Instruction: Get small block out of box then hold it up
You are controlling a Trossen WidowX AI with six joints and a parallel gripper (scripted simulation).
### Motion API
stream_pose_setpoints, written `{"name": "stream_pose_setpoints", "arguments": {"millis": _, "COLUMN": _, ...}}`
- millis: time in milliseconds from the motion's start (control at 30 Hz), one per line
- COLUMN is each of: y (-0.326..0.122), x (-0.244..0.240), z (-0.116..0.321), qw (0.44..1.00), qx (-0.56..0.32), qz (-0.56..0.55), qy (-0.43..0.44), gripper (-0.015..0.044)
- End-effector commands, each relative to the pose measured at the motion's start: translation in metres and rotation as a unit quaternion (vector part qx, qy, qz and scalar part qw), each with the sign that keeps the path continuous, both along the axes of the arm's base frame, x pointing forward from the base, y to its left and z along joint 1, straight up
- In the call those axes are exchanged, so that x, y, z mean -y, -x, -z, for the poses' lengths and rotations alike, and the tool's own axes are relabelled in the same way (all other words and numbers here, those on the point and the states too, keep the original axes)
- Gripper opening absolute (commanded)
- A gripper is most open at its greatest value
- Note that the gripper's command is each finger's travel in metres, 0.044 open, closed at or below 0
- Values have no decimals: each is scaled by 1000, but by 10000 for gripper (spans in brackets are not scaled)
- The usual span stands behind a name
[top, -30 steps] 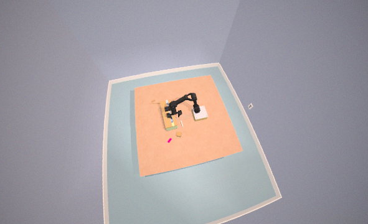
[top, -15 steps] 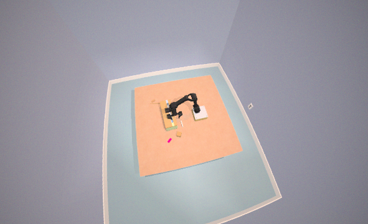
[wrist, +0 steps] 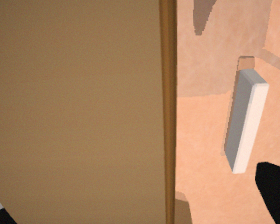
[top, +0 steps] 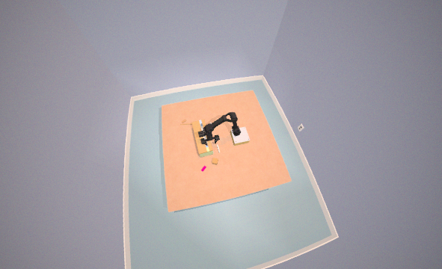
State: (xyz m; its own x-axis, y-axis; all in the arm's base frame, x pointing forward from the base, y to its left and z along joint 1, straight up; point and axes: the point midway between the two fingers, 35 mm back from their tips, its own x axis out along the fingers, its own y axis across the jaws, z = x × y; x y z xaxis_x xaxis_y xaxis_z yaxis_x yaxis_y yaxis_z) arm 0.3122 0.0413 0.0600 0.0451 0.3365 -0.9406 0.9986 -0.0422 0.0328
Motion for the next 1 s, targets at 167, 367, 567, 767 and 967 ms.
{"name": "stream_pose_setpoints", "arguments": {"millis": 167, "y": 0, "x": -10, "z": 0, "qw": 1000, "qx": 0, "qz": 0, "qy": -2, "gripper": 400}}
{"name": "stream_pose_setpoints", "arguments": {"millis": 367, "y": -1, "x": -13, "z": -7, "qw": 1000, "qx": 0, "qz": 0, "qy": -2, "gripper": 400}}
{"name": "stream_pose_setpoints", "arguments": {"millis": 567, "y": 1, "x": -11, "z": -60, "qw": 1000, "qx": -1, "qz": -1, "qy": -1, "gripper": 400}}
{"name": "stream_pose_setpoints", "arguments": {"millis": 767, "y": 0, "x": -11, "z": -59, "qw": 1000, "qx": 8, "qz": -8, "qy": 5, "gripper": 374}}
{"name": "stream_pose_setpoints", "arguments": {"millis": 967, "y": 1, "x": -22, "z": -65, "qw": 951, "qx": 120, "qz": -276, "qy": 65, "gripper": 285}}
